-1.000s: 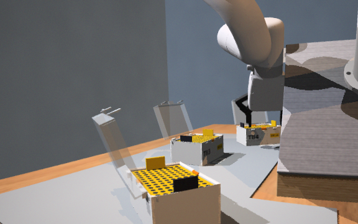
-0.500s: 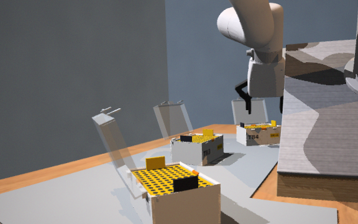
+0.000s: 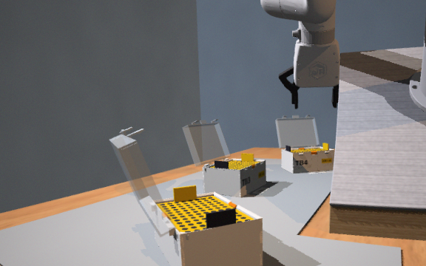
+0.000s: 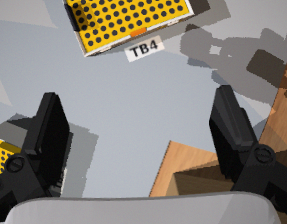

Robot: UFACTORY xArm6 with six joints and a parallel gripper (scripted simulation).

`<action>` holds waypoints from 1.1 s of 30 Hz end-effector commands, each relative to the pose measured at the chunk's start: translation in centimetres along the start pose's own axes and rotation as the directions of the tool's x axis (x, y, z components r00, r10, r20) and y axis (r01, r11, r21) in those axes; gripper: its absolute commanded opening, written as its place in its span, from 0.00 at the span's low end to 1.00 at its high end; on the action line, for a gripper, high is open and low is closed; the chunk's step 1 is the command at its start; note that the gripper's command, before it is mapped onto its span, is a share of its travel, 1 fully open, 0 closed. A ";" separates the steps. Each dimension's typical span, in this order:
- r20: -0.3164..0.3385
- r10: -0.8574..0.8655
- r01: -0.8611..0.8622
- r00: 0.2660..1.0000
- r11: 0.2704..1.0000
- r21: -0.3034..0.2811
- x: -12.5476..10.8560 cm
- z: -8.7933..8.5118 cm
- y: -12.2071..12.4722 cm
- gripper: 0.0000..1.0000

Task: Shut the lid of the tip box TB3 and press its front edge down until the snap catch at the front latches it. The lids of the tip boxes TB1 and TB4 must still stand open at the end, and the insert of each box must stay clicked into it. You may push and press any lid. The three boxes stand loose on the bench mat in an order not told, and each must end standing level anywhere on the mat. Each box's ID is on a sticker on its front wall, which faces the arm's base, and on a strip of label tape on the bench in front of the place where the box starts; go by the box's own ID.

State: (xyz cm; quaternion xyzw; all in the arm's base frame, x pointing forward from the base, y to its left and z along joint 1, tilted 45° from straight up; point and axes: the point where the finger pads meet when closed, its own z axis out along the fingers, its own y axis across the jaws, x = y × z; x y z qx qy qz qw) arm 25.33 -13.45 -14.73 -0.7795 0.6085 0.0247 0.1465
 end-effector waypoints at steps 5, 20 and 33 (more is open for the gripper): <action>0.020 0.003 -0.003 1.000 1.000 -0.009 0.5 -1.0 -0.1 1.00; -0.002 -0.278 0.275 0.960 0.948 0.159 -3.6 -3.6 -3.7 1.00; -0.001 -0.278 0.275 0.960 0.948 0.159 -6.6 -5.4 -6.3 1.00</action>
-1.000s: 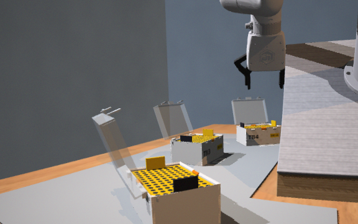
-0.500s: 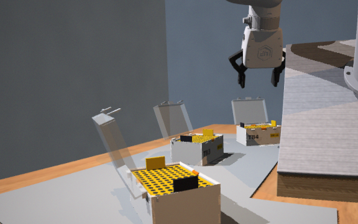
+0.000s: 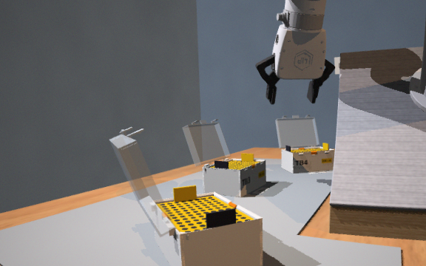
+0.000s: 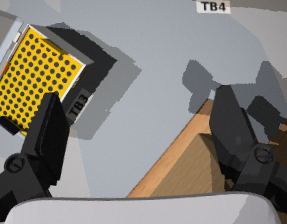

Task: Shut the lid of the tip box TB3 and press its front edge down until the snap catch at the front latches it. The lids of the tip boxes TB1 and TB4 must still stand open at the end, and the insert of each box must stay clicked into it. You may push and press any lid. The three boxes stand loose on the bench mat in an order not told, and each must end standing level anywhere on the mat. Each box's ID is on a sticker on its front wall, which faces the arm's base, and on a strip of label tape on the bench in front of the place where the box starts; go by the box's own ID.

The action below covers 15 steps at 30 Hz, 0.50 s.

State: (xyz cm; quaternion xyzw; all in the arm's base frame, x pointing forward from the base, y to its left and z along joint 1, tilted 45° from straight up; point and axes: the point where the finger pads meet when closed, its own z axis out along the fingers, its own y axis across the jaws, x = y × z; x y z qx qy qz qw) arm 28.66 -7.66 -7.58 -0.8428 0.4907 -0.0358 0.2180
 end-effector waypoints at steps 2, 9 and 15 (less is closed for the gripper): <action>-0.003 0.001 -0.001 1.000 1.000 -0.003 -0.3 -0.5 -0.7 1.00; -0.001 0.098 -0.098 0.995 0.995 -0.029 -1.4 -1.1 -1.6 1.00; -0.004 0.287 -0.286 0.958 0.955 -0.080 -3.5 -2.3 -3.3 1.00</action>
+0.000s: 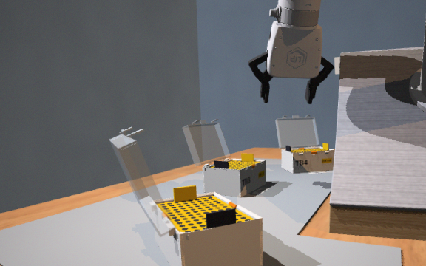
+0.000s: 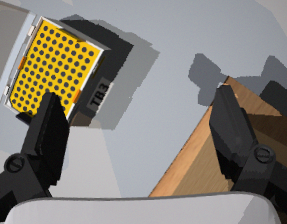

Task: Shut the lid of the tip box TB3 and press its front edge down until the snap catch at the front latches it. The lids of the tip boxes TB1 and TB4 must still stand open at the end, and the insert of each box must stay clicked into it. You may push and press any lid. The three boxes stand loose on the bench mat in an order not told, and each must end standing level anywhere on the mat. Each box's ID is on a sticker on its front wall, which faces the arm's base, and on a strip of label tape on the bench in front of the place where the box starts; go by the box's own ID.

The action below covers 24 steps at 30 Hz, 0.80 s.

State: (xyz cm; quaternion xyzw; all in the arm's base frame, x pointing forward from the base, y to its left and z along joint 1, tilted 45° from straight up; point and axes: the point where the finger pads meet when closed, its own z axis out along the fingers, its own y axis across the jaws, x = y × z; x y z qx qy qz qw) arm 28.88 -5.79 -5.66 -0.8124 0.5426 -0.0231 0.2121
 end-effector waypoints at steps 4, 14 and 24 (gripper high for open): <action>0.006 0.231 -0.229 0.973 0.969 -0.087 -2.6 -1.7 -1.9 1.00; -0.023 0.517 -0.513 0.856 0.842 -0.163 -6.0 -3.5 -4.1 1.00; -0.057 0.703 -0.698 0.709 0.687 -0.202 -6.0 -3.5 -4.1 1.00</action>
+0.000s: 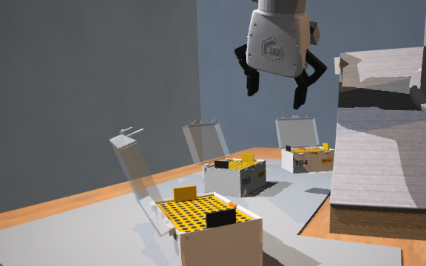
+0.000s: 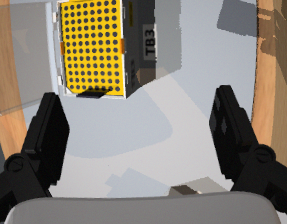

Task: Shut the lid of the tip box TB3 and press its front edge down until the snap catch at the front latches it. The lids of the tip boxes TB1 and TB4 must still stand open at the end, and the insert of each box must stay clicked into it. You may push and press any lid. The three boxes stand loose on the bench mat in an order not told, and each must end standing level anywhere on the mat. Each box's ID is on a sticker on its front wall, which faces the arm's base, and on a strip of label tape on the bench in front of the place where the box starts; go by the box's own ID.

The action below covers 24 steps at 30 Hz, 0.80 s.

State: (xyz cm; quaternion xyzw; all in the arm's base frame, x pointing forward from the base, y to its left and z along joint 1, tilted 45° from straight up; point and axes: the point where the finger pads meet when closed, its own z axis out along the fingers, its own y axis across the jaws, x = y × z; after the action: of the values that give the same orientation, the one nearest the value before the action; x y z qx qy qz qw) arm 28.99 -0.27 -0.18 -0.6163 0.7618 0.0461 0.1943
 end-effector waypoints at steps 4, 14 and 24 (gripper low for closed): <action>-0.050 0.281 -0.285 0.958 0.939 -0.194 -0.1 -0.3 -0.1 1.00; -0.113 0.534 -0.544 0.838 0.797 -0.263 -0.1 -0.3 -0.1 1.00; -0.199 0.761 -0.778 0.617 0.552 -0.300 -0.1 -0.3 -0.1 1.00</action>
State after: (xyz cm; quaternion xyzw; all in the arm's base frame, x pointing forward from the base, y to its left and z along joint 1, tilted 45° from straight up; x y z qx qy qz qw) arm 28.75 -0.33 0.10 -0.3342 0.9153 0.2066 0.0887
